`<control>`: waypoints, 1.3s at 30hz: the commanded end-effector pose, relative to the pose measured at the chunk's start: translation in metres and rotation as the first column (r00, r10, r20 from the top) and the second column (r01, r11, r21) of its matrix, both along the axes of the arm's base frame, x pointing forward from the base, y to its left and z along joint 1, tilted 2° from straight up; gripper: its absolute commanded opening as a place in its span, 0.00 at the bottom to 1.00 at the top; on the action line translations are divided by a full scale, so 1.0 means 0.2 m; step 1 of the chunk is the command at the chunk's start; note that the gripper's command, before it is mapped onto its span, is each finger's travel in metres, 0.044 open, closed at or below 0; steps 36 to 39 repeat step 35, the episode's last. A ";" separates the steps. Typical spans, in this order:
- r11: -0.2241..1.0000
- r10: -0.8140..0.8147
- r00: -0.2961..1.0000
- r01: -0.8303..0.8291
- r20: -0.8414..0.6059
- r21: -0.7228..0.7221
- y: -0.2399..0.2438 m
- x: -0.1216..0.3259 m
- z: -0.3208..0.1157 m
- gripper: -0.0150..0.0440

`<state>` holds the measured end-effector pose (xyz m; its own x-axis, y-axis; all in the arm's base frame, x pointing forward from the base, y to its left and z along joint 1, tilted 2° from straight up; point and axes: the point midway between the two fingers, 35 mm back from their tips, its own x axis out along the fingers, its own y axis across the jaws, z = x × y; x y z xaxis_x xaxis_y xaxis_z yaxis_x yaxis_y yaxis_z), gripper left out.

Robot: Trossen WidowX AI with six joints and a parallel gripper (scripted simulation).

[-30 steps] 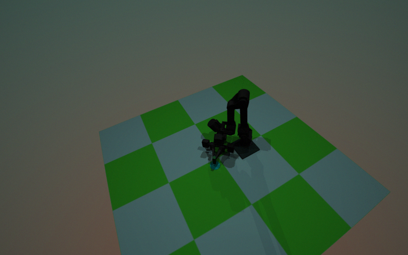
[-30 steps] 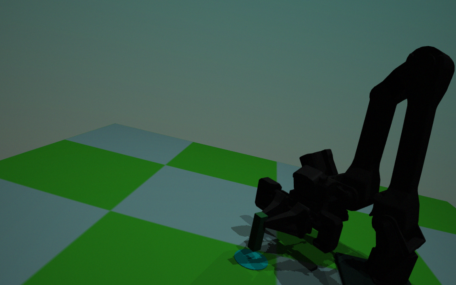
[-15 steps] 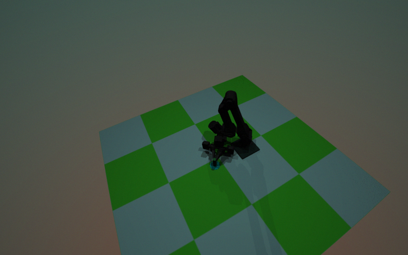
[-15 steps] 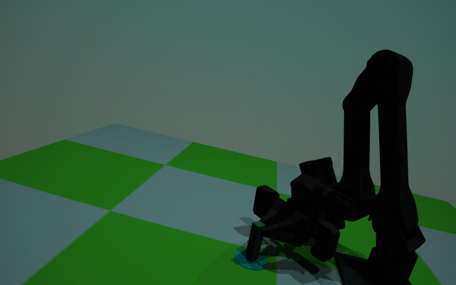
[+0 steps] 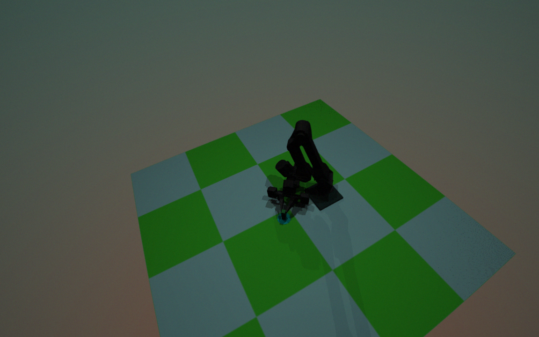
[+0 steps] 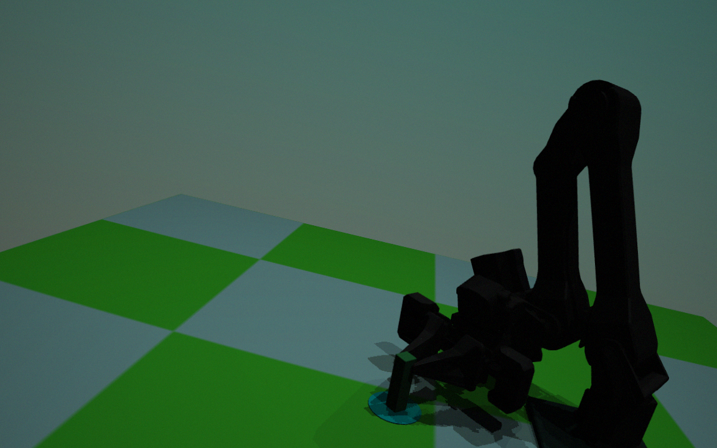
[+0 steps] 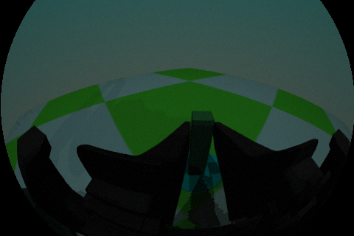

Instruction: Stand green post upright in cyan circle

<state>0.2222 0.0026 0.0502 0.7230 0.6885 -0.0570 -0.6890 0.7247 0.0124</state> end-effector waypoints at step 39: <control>1.000 -0.006 1.000 0.006 -0.002 -0.005 -0.06 0.05 0.27 0.93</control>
